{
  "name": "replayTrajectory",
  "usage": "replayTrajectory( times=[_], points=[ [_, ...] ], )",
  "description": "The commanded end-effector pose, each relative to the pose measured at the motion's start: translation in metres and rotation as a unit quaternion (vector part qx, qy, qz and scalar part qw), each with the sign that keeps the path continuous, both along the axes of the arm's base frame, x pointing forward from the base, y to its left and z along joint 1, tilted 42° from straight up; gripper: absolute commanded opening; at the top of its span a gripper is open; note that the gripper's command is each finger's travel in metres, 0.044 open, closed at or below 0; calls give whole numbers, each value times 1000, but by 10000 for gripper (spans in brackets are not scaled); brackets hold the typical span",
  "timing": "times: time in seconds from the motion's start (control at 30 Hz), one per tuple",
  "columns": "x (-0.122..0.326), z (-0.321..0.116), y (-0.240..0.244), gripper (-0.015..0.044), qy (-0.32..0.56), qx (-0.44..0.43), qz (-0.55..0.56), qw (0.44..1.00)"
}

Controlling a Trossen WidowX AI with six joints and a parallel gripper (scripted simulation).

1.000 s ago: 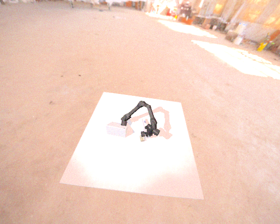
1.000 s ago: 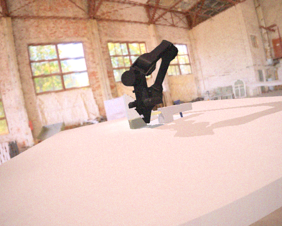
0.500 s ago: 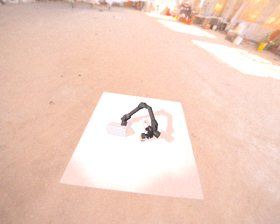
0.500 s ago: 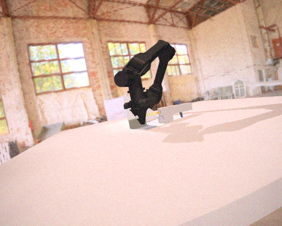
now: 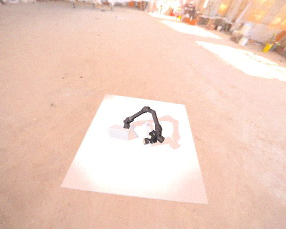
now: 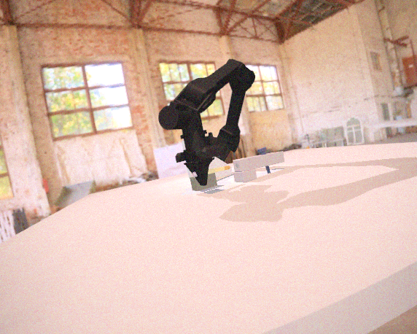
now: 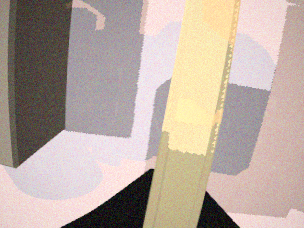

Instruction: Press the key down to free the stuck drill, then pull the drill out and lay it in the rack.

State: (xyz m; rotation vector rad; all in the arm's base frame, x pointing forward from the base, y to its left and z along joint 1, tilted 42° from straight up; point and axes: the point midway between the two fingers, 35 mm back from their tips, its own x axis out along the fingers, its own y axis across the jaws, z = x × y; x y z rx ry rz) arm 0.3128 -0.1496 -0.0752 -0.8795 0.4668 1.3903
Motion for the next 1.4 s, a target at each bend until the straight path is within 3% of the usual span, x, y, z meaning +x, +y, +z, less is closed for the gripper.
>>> replayTrajectory(
  times=[0.0,1.37],
  points=[
    [0,0,-3,0,0,-1,1,1000],
    [-5,12,-9,0,0,-1,1,1000]
  ],
)
